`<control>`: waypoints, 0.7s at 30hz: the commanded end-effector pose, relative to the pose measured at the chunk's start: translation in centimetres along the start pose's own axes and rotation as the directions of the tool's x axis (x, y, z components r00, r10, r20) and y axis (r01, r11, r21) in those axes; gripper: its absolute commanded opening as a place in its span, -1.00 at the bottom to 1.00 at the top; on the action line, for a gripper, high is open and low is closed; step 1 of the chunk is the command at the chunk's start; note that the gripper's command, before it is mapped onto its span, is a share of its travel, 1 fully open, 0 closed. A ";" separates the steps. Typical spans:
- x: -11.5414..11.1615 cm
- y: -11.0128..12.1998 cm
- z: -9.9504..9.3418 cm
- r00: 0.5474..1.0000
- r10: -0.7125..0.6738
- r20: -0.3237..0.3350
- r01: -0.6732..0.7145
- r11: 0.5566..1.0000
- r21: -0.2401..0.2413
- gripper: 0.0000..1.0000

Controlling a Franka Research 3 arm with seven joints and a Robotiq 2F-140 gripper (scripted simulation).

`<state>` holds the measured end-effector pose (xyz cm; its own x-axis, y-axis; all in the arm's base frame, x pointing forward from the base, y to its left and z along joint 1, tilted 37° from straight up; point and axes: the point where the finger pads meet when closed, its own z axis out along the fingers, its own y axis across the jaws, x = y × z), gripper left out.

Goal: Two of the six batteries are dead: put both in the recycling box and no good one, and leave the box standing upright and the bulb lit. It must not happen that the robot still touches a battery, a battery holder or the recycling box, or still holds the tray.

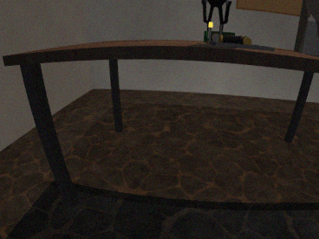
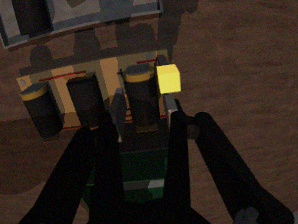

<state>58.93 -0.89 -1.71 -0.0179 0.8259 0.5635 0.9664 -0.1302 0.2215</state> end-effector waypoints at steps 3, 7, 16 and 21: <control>0.0 0.1 0.1 1.000 -0.004 0.001 0.004 1.000 -0.003 -0.41; 0.0 0.1 0.1 1.000 -0.004 0.001 0.004 1.000 -0.003 -0.41; 0.0 0.1 -1.9 1.000 -0.004 0.001 0.004 1.000 -0.003 -0.41; 0.0 0.1 -3.8 1.000 -0.004 0.001 0.004 1.000 -0.003 -0.41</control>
<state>58.58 -2.72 0.87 -0.0302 0.8326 0.5531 0.9631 -0.1239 0.2391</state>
